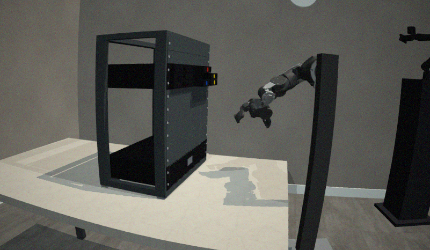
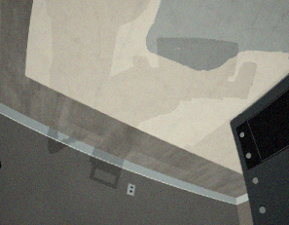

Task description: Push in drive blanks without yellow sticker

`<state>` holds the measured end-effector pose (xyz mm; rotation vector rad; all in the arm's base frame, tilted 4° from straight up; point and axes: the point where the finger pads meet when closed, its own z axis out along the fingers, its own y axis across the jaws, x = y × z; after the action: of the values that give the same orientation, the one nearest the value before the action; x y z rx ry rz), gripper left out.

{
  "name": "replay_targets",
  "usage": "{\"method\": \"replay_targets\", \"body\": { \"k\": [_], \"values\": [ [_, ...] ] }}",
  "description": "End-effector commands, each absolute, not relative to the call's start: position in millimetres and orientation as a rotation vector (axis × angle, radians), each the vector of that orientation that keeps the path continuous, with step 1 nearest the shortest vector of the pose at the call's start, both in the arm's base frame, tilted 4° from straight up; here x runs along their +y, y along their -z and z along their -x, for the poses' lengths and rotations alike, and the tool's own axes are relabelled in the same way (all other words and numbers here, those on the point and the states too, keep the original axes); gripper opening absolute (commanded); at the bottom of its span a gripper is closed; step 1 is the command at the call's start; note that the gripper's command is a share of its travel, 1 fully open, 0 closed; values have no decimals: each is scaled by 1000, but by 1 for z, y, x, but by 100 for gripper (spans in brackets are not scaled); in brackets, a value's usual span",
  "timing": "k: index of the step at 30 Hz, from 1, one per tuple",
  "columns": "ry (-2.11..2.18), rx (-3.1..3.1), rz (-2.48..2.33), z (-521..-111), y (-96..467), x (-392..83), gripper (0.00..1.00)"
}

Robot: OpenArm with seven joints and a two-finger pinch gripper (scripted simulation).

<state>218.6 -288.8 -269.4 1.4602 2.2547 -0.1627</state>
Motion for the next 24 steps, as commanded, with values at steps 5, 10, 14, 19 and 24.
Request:
{"method": "replay_targets", "body": {
  "k": [5,10,14,19,24],
  "values": [
    [-1,2213,-1446,-238,262,-269,100],
    [-215,2154,-1433,-259,250,-242,100],
    [-394,2079,-1425,-275,236,-222,100],
    [-521,2007,-1423,-285,222,-211,100],
    [-707,1863,-1424,-299,196,-201,100]
  ]
}}
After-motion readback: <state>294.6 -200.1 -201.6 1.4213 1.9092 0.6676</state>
